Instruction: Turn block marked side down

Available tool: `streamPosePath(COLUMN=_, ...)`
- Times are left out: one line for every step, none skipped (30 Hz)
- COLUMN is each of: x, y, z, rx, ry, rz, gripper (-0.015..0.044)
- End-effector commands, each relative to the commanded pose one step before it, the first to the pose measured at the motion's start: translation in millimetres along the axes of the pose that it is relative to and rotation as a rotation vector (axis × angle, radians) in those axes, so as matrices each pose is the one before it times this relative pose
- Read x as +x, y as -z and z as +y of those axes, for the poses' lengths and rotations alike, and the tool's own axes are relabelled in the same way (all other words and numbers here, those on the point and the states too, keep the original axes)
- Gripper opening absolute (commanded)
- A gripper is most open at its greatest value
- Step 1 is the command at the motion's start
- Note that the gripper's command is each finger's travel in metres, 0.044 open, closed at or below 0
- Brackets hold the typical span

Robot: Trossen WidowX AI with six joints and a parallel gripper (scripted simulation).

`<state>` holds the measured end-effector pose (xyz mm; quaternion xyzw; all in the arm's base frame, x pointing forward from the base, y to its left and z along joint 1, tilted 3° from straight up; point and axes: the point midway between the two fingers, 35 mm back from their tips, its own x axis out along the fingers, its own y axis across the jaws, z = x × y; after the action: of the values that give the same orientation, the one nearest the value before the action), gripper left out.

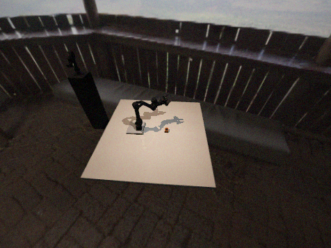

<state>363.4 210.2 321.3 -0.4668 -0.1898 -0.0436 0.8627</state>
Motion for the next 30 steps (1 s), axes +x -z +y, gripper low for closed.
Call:
streamPosePath(x=1.12, y=0.9, z=1.41, rx=0.0003, ry=-0.00688, rz=0.00203, gripper=0.0426)
streamPosePath(x=3.31, y=2.79, z=4.19, rx=0.0012, ry=-0.02072, rz=0.00649, gripper=0.044)
streamPosePath(x=5.42, y=4.99, z=6.81, rx=0.0029, ry=-0.03479, rz=0.01215, gripper=0.044)
streamPosePath(x=7.4, y=7.67, z=9.13, rx=0.006, ry=-0.04911, rz=0.01981, gripper=0.044)
streamPosePath(x=8.44, y=9.93, z=10.01, rx=0.0101, ry=-0.05799, rz=0.02737, gripper=0.044)
streamPosePath(x=8.2, y=10.88, z=9.18, rx=0.0136, ry=-0.05817, rz=0.03181, gripper=0.044)
streamPosePath(x=7.9, y=11.72, z=8.27, rx=0.0171, ry=-0.05789, rz=0.03607, gripper=0.044)
streamPosePath(x=7.55, y=12.46, z=7.32, rx=0.0207, ry=-0.05731, rz=0.04019, gripper=0.044)
streamPosePath(x=7.16, y=13.11, z=6.35, rx=0.0244, ry=-0.05643, rz=0.04413, gripper=0.044)
streamPosePath(x=6.72, y=13.66, z=5.36, rx=0.0282, ry=-0.05528, rz=0.04787, gripper=0.044)
streamPosePath(x=7.21, y=13.9, z=4.04, rx=0.0262, ry=-0.05188, rz=0.05541, gripper=0.044)
streamPosePath(x=4.39, y=8.88, z=1.95, rx=0.0183, ry=-0.03189, rz=0.03639, gripper=0.044)
streamPosePath(x=4.14, y=8.89, z=1.55, rx=0.0195, ry=-0.03094, rz=0.03712, gripper=0.044)
streamPosePath(x=3.85, y=8.77, z=1.16, rx=0.0203, ry=-0.02966, rz=0.0373, gripper=0.044)
streamPosePath(x=3.58, y=8.69, z=0.81, rx=0.0211, ry=-0.02866, rz=0.03767, gripper=0.044)
streamPosePath(x=3.37, y=8.71, z=0.49, rx=0.0223, ry=-0.02803, rz=0.03849, gripper=0.044)
streamPosePath(x=3.15, y=8.76, z=0.18, rx=0.0235, ry=-0.02746, rz=0.0394, gripper=0.044)
streamPosePath(x=2.91, y=8.73, z=-0.12, rx=0.0246, ry=-0.02665, rz=0.03995, gripper=0.044)
streamPosePath(x=2.66, y=8.67, z=-0.41, rx=0.0256, ry=-0.02579, rz=0.04036, gripper=0.044)
streamPosePath(x=2.43, y=8.66, z=-0.68, rx=0.0268, ry=-0.02511, rz=0.04101, gripper=0.044)
streamPosePath(x=2.21, y=8.66, z=-0.94, rx=0.028, ry=-0.02447, rz=0.04171, gripper=0.044)
streamPosePath(x=1.97, y=8.64, z=-1.19, rx=0.0291, ry=-0.02378, rz=0.04228, gripper=0.044)
streamPosePath(x=1.73, y=8.57, z=-1.42, rx=0.0302, ry=-0.023, rz=0.04265, gripper=0.044)
streamPosePath(x=1.49, y=8.51, z=-1.64, rx=0.0312, ry=-0.02227, rz=0.04306, gripper=0.044)
streamPosePath(x=1.25, y=8.42, z=-1.83, rx=0.0321, ry=-0.02148, rz=0.04329, gripper=0.044)
streamPosePath(x=1.02, y=8.37, z=-2.03, rx=0.0331, ry=-0.0208, rz=0.04368, gripper=0.044)
streamPosePath(x=0.79, y=8.25, z=-2.19, rx=0.0338, ry=-0.01997, rz=0.04369, gripper=0.044)
streamPosePath(x=0.56, y=8.11, z=-2.33, rx=0.0345, ry=-0.01912, rz=0.04358, gripper=0.044)
streamPosePath(x=0.34, y=7.97, z=-2.46, rx=0.035, ry=-0.0183, rz=0.04344, gripper=0.044)
streamPosePath(x=0.13, y=7.88, z=-2.58, rx=0.0358, ry=-0.01763, rz=0.04356, gripper=0.044)
